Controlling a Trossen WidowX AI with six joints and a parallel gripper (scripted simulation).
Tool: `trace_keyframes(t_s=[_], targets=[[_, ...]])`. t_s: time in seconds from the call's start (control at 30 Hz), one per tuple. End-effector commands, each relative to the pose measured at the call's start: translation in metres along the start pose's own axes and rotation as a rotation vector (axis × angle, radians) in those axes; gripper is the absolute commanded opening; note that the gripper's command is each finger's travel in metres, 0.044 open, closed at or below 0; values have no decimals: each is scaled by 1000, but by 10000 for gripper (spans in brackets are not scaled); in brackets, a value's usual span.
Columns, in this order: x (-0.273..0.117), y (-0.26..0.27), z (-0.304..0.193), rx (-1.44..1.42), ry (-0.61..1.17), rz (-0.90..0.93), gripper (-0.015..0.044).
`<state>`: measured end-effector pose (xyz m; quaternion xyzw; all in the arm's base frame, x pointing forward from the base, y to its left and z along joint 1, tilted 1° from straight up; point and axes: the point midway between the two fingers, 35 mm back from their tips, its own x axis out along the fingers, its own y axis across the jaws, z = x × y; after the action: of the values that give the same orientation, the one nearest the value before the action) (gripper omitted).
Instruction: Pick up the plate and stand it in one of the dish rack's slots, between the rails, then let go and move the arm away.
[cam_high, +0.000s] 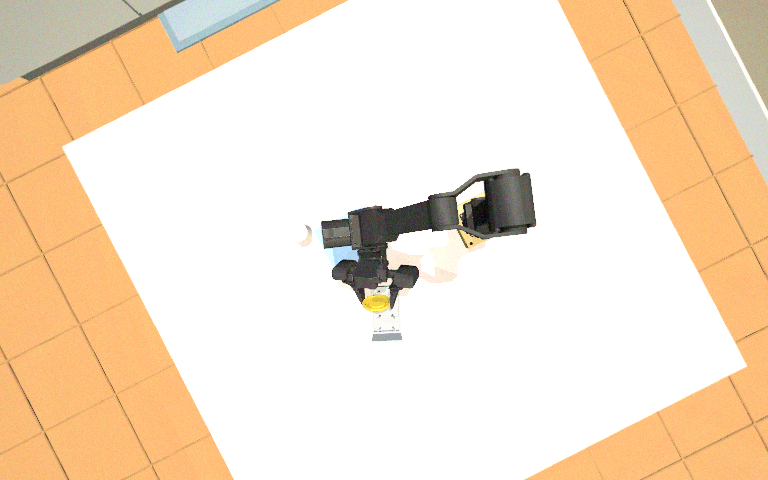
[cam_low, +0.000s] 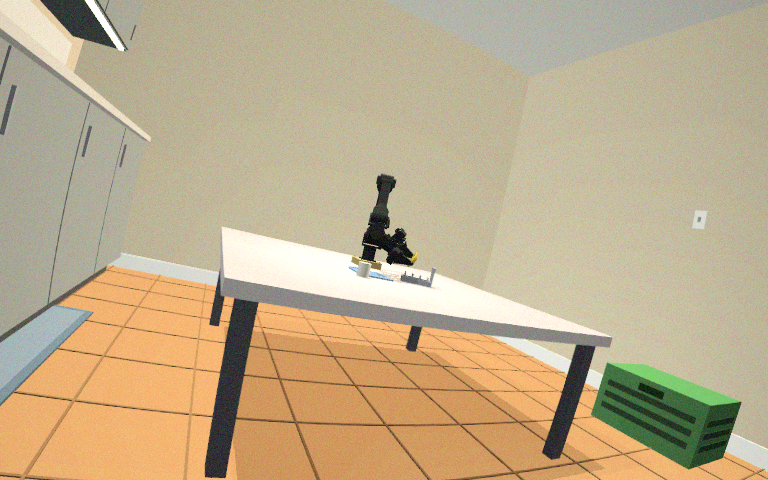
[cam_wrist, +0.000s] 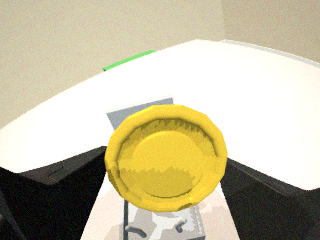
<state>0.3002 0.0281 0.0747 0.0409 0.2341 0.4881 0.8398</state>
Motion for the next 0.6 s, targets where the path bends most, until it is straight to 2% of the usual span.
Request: trace_keyframes(t_s=[0.0, 0.3, 0.57], targets=[[-3, 4, -1, -110, -85, 10, 0], [-11, 16, -5, -325, -251, 9, 0], [-12, 17, -5, -340, -263, 7, 0]])
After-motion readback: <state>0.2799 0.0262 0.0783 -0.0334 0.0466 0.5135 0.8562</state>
